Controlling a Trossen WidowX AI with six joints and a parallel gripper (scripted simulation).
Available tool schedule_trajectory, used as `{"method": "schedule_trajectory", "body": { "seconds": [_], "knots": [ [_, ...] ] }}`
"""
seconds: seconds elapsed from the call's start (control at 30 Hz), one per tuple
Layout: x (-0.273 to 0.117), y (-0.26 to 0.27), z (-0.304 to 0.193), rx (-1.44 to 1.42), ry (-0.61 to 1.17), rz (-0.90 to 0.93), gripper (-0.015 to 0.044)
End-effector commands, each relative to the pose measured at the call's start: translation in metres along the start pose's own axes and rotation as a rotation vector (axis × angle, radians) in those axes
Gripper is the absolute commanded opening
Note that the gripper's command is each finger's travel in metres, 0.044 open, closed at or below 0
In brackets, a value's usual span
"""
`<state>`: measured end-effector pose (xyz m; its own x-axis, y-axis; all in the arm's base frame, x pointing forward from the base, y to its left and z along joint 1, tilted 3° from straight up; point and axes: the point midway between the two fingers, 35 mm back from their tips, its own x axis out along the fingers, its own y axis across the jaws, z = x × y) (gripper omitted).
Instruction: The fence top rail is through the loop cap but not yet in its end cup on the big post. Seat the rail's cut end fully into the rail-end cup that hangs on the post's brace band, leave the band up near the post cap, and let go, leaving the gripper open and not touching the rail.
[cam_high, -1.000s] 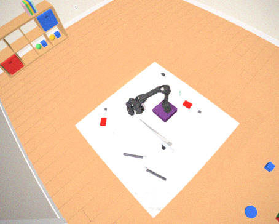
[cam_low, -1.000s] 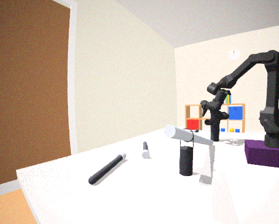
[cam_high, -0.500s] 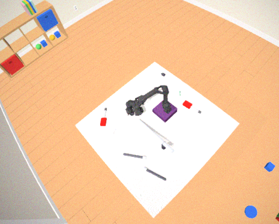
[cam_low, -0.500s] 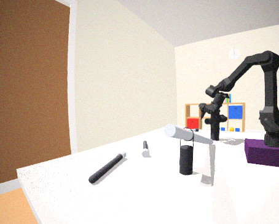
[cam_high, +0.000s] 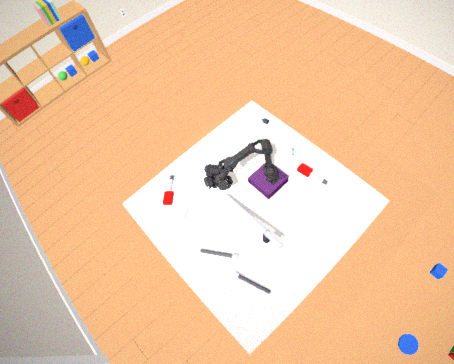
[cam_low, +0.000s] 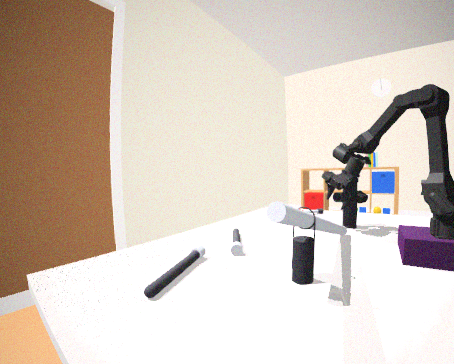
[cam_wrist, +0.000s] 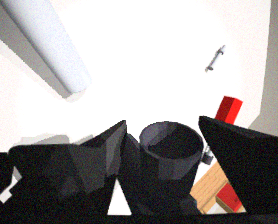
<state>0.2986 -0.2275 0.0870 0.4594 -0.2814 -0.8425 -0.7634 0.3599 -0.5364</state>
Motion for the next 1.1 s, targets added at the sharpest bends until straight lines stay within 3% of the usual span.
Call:
{"method": "schedule_trajectory", "body": {
  "seconds": [0.0,0.17,0.27,0.4,1.07],
  "knots": [
    [0.001,0.0,0.0,0.004,0.003,0.001,0.0256],
    [0.001,0.0,0.0,0.004,0.003,0.001,0.0125],
    [0.001,0.0,0.0,0.004,0.003,0.001,0.0105],
    [0.0,0.003,0.0,-0.023,-0.013,0.001,0.0],
    [-0.007,0.015,-0.002,-0.16,-0.091,0.002,0.0]
  ]
}}
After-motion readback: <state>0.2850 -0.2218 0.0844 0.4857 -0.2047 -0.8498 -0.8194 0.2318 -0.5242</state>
